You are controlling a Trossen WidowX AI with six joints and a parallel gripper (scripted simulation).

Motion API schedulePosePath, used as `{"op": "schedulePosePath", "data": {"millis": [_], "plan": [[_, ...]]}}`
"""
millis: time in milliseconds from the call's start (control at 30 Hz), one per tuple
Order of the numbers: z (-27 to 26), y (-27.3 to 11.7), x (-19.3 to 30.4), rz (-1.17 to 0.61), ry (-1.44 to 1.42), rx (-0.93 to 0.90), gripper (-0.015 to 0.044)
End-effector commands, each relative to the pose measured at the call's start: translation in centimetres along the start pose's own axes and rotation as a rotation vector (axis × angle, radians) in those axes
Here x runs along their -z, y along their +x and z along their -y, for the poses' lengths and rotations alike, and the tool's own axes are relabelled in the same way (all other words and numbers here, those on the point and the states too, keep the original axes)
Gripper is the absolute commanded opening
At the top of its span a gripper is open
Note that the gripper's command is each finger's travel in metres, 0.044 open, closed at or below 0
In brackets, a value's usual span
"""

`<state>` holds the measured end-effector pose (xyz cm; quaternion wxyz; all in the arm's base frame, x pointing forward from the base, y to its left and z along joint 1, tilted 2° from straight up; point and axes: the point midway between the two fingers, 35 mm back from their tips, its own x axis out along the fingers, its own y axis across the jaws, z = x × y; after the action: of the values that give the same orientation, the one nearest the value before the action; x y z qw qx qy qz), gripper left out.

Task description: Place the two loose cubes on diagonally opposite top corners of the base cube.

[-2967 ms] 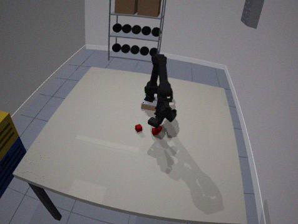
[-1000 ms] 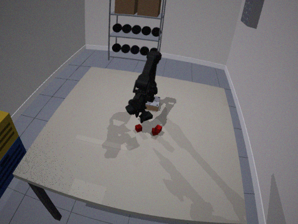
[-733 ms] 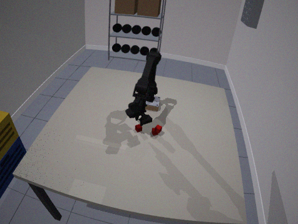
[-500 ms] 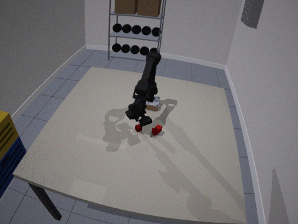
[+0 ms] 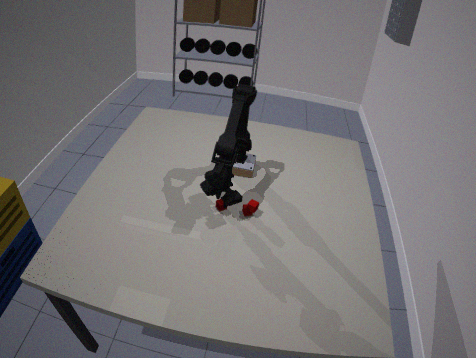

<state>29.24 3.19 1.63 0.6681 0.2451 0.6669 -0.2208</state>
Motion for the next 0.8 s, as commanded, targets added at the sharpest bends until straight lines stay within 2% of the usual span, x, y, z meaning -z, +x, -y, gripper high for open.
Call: {"op": "schedulePosePath", "data": {"millis": [0, 100, 300, 467, 767], "plan": [[0.2, 1.0, 0.1, -0.007, 0.003, 0.012, 0.0265], [0.2, 1.2, 0.1, -0.007, 0.003, 0.012, 0.0265], [0.2, 1.2, 0.1, -0.007, 0.003, 0.012, 0.0107], [0.2, 1.0, 0.1, -0.007, 0.003, 0.012, 0.0105], [-0.2, -1.6, -0.2, -0.007, 0.003, 0.012, 0.0105]]}}
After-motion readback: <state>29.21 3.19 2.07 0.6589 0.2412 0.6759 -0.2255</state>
